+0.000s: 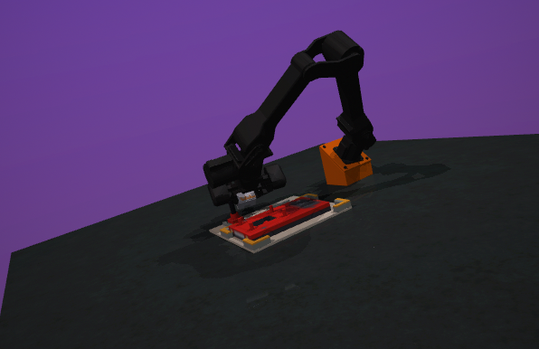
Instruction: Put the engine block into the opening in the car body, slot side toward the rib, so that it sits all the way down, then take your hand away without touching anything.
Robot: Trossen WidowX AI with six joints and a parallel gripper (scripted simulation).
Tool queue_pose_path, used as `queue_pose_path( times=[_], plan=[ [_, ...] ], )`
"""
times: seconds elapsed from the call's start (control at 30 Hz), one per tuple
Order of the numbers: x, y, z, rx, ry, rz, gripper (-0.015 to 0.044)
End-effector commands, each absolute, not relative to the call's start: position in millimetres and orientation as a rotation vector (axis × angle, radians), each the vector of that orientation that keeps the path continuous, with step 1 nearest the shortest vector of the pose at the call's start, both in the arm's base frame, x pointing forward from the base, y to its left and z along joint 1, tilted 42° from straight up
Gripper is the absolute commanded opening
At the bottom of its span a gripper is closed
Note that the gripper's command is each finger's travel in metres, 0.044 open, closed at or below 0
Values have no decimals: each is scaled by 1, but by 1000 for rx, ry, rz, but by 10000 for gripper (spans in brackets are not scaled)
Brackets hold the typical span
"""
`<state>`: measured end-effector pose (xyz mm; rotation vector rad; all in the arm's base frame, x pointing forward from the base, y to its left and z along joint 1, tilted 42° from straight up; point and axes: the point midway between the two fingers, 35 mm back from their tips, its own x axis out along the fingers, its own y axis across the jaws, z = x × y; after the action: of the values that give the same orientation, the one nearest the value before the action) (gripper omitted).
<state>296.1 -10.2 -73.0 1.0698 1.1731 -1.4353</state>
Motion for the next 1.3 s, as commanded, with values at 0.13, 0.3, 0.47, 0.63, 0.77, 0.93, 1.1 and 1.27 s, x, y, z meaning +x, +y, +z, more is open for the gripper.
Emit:
queue_pose_path(
  times=[0.13, 0.3, 0.47, 0.63, 0.77, 0.93, 1.1, 1.27],
  plan=[
    [293, -2, -79, 1050, 1200, -1423, 0],
    [293, -2, -79, 1050, 1200, -1423, 0],
    [296, -8, -78, 1050, 1200, -1423, 0],
    [295, -4, -82, 1050, 1200, -1423, 0],
    [297, -11, -78, 1068, 1174, -1437, 26],
    [297, -11, -78, 1068, 1174, -1437, 157],
    [297, -11, -78, 1068, 1174, -1437, 289],
    [297, -11, -78, 1068, 1174, -1437, 420]
  ],
)
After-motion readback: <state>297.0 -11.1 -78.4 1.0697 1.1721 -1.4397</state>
